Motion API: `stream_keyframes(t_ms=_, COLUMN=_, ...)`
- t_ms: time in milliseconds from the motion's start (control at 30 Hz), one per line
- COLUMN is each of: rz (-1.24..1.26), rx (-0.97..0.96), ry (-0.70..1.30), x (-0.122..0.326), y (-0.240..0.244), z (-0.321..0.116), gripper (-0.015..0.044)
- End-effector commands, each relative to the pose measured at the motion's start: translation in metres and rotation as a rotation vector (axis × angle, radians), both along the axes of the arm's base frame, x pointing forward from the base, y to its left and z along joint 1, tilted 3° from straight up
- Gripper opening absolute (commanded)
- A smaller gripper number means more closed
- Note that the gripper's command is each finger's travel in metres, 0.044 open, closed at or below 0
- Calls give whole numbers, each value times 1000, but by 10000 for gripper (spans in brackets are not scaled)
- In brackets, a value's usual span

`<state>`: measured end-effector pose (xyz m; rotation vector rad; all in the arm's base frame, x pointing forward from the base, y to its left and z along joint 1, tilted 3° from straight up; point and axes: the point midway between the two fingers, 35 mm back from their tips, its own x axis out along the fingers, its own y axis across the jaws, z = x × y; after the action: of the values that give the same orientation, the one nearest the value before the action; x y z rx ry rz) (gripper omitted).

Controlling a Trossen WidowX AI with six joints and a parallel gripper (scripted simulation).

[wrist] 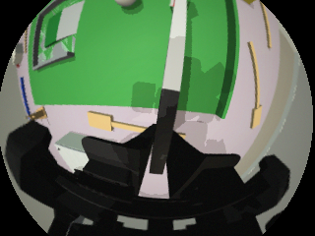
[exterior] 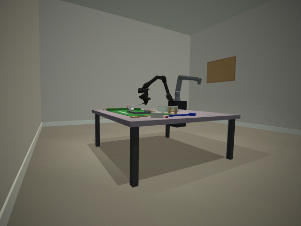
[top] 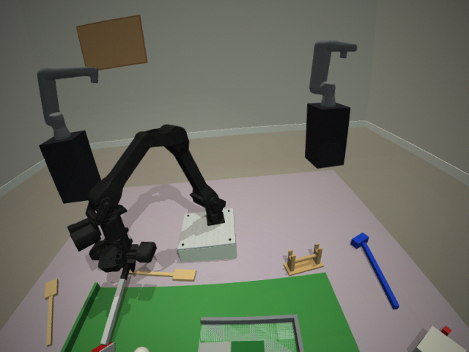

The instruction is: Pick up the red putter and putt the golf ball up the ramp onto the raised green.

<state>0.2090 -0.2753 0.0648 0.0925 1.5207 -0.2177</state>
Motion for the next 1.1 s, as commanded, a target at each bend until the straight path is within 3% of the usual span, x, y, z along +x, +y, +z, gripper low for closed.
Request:
stream_keyframes(t_ms=0, rz=0, rx=0, ry=0, x=0, y=0, z=0, gripper=0)
stream_keyframes(t_ms=133, rz=1, rx=1, ry=-1, x=4, y=9, z=0, gripper=0)
stream_keyframes(t_ms=467, rz=9, rx=13, ry=-5, x=26, y=131, z=-9, gripper=0)
stream_keyframes(t_ms=667, rz=9, rx=13, ry=-6, x=26, y=133, z=-4, gripper=0)
stream_keyframes(t_ms=1067, rz=9, rx=13, ry=-6, x=24, y=136, z=51, gripper=0)
